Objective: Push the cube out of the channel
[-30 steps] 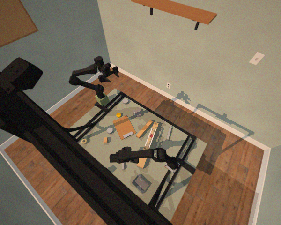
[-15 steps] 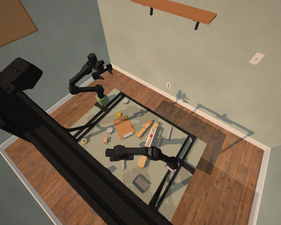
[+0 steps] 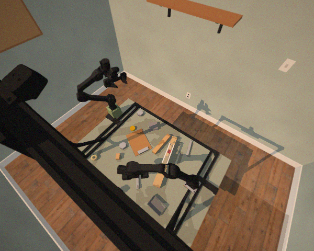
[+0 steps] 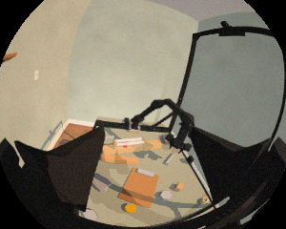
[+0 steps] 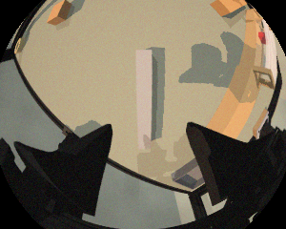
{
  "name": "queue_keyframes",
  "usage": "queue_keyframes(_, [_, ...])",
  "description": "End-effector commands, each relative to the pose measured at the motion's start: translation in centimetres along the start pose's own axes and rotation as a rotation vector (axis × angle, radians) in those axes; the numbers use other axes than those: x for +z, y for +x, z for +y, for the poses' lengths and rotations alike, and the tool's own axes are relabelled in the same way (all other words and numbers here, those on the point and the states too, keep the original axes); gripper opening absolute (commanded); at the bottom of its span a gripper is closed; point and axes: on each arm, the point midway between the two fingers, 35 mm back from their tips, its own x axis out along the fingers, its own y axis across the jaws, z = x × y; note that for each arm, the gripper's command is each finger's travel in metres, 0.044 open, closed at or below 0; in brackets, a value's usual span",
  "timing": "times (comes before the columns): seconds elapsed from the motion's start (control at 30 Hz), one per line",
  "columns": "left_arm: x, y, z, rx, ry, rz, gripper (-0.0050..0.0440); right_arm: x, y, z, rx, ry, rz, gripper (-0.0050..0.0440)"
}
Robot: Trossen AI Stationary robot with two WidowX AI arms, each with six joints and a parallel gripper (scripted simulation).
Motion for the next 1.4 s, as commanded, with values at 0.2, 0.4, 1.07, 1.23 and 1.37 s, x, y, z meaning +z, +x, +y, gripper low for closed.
queue_keyframes(0.2, [-1.3, 3.9, 1.9, 0.071, -0.333, 0.167, 0.0400, 0.0, 0.0, 0.2, 0.005, -0.003, 0.003, 0.0400])
queue_keyframes(0.4, [-3.8, 7.3, 1.7, 0.165, -0.485, 0.344, 0.0400, 0.0, 0.0, 0.2, 0.005, -0.003, 0.003, 0.0400])
queue_keyframes(1.07, [-11.1, 12.7, -7.0, 0.527, -0.293, 0.646, 0.0400, 0.0, 0.0, 0.2, 0.005, -0.003, 0.003, 0.0400])
queue_keyframes(1.23, [-11.5, 12.7, -9.5, 0.554, -0.195, 0.612, 0.0400, 0.0, 0.0, 0.2, 0.005, -0.003, 0.003, 0.0400])
queue_keyframes(1.37, [-11.6, 12.4, -13.4, 0.554, -0.061, 0.521, 0.0400, 0.0, 0.0, 0.2, 0.005, -0.003, 0.003, 0.0400])
